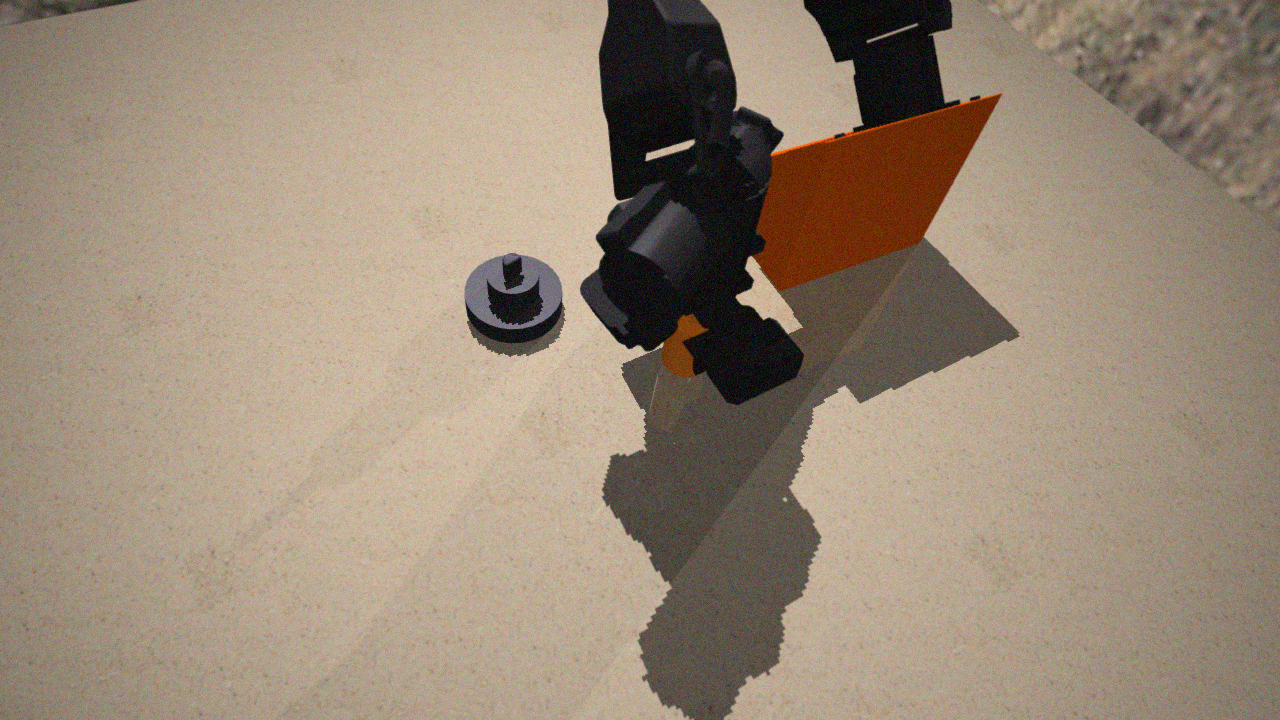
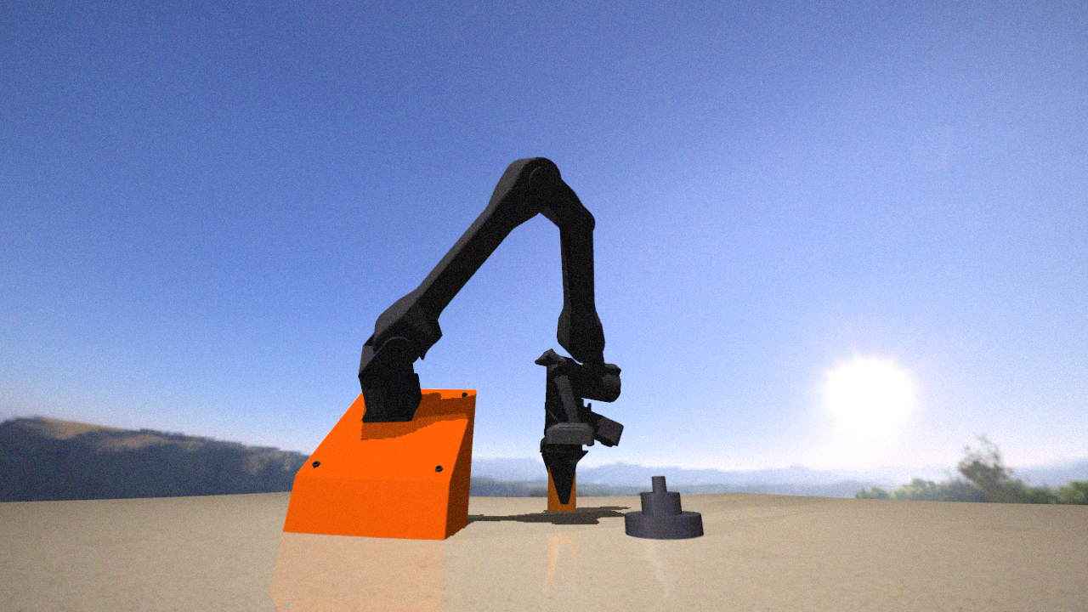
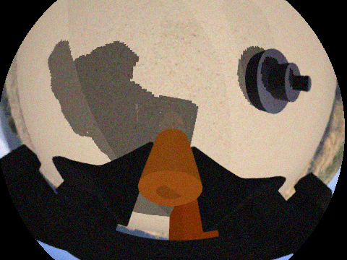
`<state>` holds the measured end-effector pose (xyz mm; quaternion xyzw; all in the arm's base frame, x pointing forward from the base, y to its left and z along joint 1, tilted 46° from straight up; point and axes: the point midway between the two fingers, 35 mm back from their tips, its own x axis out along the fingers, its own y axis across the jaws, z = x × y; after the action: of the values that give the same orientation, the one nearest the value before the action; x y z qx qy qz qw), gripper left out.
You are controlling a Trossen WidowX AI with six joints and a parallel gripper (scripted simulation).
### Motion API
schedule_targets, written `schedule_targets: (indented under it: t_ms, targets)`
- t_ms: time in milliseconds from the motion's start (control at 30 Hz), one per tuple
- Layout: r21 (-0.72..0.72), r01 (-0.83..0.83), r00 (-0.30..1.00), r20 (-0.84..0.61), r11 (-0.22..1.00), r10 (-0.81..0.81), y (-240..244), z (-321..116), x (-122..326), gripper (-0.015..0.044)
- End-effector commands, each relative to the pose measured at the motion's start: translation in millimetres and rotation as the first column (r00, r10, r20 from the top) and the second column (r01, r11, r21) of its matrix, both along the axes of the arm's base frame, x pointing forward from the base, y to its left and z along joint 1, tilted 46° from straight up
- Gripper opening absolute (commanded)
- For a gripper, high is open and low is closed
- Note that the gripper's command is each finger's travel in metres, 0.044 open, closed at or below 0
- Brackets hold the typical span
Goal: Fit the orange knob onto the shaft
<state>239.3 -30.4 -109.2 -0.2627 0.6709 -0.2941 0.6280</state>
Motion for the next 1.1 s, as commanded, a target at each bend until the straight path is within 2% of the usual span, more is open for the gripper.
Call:
schedule_targets:
  t_ms: [0, 467, 1067]
  targets:
    - [0.02, -0.008, 0.999, 0.034, 1.0, 0.008, 25, 17, 15, 0.0]
    - [0.013, -0.004, 0.999, 0.032, 1.0, 0.004, 92, 82, 13, 0.0]
    - [0.031, -0.008, 1.0, 0.027, 0.999, 0.007, 79, 88, 28, 0.0]
